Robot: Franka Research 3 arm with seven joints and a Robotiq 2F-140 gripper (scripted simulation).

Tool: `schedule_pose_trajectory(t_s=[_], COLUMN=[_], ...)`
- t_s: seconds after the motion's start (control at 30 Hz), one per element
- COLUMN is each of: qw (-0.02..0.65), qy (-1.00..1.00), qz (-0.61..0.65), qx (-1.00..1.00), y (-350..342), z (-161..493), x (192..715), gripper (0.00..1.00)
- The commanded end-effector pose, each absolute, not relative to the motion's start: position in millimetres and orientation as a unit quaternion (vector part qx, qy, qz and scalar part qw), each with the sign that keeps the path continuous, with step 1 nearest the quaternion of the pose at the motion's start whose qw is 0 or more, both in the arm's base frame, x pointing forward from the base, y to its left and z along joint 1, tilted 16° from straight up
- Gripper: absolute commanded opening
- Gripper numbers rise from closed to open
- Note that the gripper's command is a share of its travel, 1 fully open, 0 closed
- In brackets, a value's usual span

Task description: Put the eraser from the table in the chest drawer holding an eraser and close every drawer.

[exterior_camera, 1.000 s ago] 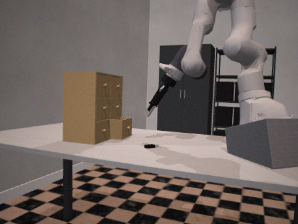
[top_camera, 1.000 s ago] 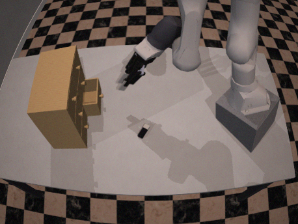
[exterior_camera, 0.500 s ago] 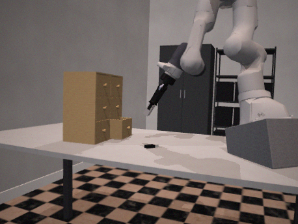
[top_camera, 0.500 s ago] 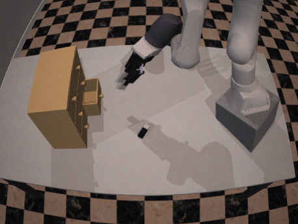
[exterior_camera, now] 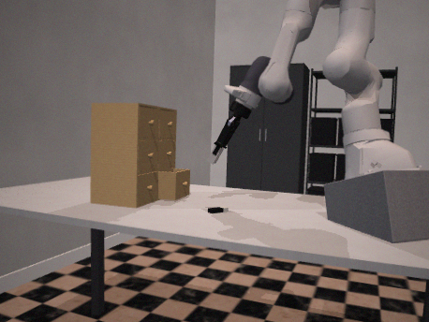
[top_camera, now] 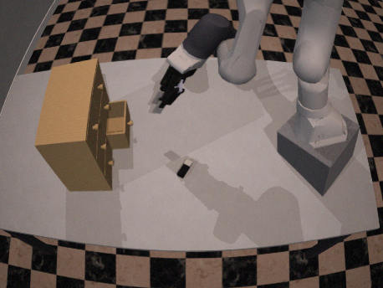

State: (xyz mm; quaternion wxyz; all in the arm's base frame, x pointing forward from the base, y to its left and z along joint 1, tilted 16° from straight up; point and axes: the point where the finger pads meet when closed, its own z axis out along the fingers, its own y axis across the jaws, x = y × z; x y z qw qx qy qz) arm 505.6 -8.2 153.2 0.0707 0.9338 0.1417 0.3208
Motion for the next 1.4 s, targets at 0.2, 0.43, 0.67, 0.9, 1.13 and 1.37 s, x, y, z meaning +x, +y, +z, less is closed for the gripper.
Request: schedule_pose_trajectory(t_s=[0.2, 0.43, 0.67, 0.9, 1.13, 1.37], qw=[0.07, 0.078, 0.087, 0.094, 0.103, 0.104], qy=[0.125, 0.116, 0.106, 0.096, 0.082, 0.081], qz=[0.241, 0.199, 0.162, 0.132, 0.096, 0.093], qx=[0.96, 0.97, 0.977, 0.982, 0.987, 0.987], y=[-10.7, -13.0, -15.4, -17.4, -19.9, -20.1], z=[159.2, 173.3, 187.8, 200.6, 218.0, 219.3], x=[479.1, 457.9, 434.8, 413.1, 382.0, 379.5], gripper=[0.2, 0.2, 0.2, 0.2, 0.2, 0.2])
